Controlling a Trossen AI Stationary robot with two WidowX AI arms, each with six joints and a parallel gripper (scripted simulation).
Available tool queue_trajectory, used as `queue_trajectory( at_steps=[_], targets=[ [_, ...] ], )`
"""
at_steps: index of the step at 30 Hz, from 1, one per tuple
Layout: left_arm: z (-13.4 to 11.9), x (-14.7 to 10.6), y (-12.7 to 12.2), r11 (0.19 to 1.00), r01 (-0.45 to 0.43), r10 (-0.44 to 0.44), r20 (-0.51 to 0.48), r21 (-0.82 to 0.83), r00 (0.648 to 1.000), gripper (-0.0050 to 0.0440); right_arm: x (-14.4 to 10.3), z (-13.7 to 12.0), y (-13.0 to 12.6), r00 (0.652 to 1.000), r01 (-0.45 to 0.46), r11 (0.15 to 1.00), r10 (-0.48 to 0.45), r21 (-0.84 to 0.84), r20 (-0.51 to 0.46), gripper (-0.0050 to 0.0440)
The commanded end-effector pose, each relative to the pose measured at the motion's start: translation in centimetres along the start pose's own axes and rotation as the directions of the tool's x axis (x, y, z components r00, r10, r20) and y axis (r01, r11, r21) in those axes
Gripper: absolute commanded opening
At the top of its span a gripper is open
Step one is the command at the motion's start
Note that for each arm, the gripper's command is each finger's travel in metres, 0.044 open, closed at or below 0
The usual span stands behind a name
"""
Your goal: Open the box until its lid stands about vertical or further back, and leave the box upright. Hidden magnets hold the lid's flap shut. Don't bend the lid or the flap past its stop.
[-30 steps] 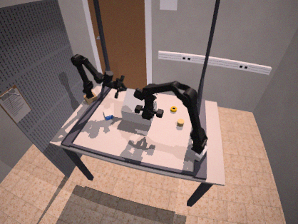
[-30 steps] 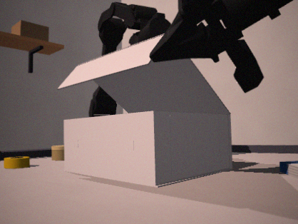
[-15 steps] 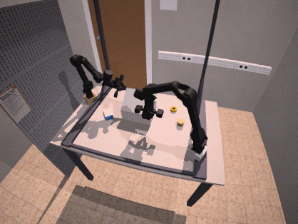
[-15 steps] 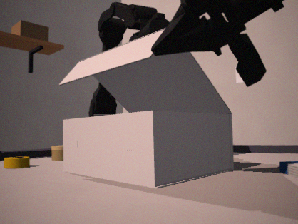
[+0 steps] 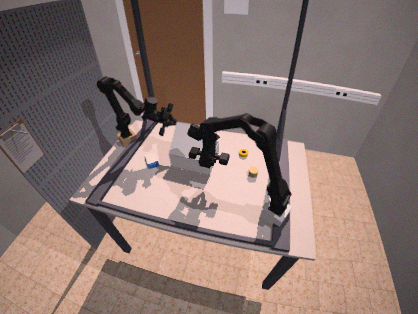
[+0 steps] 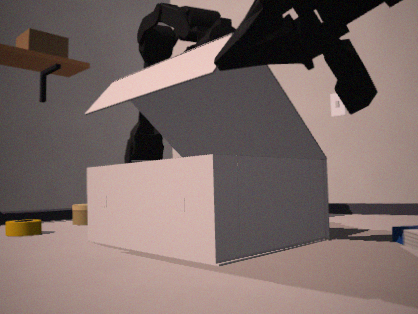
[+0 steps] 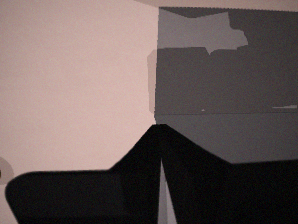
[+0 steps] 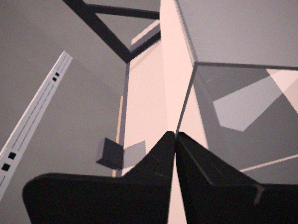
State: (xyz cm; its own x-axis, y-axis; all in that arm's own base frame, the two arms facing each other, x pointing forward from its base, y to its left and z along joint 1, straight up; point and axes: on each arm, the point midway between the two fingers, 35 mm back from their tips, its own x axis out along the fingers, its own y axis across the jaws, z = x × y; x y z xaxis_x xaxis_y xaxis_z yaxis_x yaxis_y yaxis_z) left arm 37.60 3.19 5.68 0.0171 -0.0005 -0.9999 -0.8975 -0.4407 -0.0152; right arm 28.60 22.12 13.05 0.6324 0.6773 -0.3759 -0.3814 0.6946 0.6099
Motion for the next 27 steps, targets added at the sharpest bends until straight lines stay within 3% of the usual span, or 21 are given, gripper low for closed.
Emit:
queue_trajectory(
  at_steps=[1,27],
  targets=[
    [0.0,-0.3,-0.1,1.000,0.008,-0.008,-0.001,-0.001,1.000,-0.0050,-0.3,0.8,0.9,0.999,-0.020,1.000,0.021,-0.005,0.027,0.0004],
    [0.0,-0.3,-0.1,1.000,0.008,-0.008,-0.001,-0.001,1.000,-0.0050,-1.5,1.5,1.8,0.999,-0.027,1.000,0.027,-0.010,0.032,0.0004]
  ],
)
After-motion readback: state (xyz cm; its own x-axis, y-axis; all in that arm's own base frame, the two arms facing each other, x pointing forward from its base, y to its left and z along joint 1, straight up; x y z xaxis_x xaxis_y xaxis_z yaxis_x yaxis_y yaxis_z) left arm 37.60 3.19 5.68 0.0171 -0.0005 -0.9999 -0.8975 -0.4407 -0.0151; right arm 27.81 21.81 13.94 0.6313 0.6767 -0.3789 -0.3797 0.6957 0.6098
